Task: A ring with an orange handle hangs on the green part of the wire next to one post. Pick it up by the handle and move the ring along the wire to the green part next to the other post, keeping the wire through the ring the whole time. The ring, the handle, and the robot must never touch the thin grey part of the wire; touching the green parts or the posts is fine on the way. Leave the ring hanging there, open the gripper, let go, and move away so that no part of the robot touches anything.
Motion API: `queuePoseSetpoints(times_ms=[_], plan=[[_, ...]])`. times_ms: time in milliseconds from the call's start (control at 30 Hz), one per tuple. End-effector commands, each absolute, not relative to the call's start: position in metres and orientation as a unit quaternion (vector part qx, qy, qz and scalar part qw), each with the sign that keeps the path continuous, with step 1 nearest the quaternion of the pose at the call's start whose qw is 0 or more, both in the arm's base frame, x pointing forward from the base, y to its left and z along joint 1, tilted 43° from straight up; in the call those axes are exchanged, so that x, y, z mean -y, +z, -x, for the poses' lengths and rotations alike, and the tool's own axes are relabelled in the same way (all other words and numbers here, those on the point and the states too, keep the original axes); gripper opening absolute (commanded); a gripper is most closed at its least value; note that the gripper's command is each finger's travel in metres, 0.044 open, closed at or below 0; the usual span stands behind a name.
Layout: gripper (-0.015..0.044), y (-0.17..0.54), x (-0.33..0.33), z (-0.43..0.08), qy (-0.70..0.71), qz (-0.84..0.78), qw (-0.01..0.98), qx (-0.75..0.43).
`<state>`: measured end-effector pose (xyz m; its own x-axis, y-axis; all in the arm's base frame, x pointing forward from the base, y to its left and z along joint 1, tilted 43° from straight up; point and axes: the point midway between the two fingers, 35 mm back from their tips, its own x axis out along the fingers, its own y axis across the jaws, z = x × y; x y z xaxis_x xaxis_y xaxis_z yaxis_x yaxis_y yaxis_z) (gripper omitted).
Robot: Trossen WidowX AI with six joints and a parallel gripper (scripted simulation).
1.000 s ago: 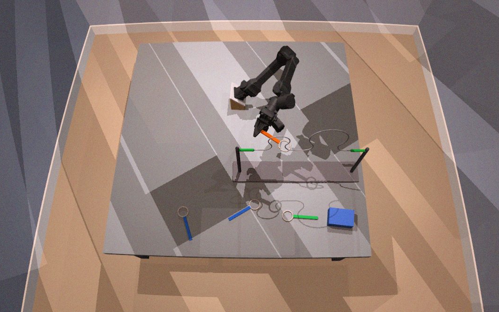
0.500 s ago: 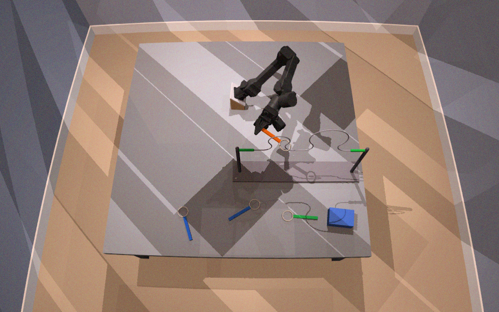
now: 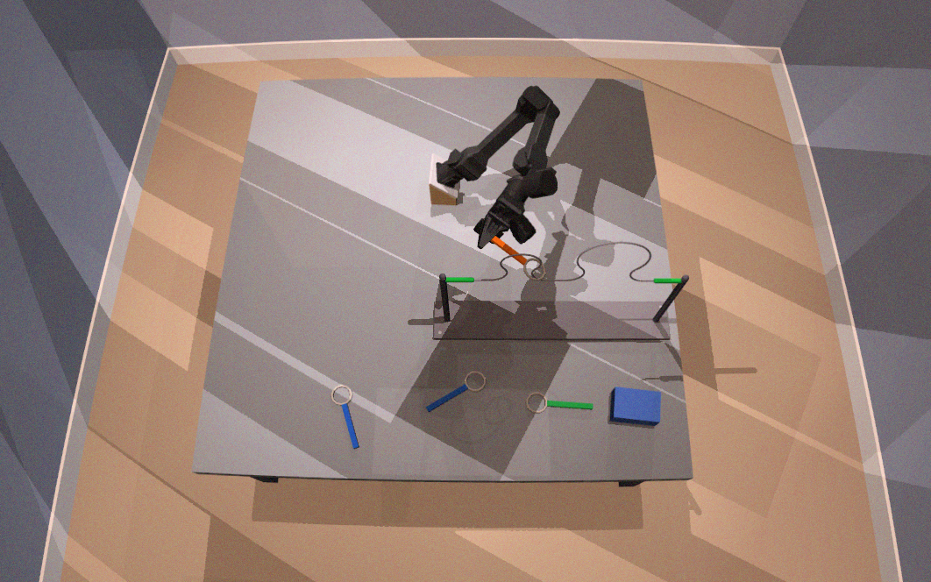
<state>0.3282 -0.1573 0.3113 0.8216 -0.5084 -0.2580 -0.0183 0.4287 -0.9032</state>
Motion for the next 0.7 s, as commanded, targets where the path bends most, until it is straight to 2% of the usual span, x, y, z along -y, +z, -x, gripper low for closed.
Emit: queuePoseSetpoints(times_ms=[0, 667], plan=[[-0.015, 0.32, 0.159, -0.3279, -0.158, 0.517, 0.802, -0.254], [-0.015, 0.3202, 0.158, -0.328, -0.148, 0.483, 0.824, -0.255]])
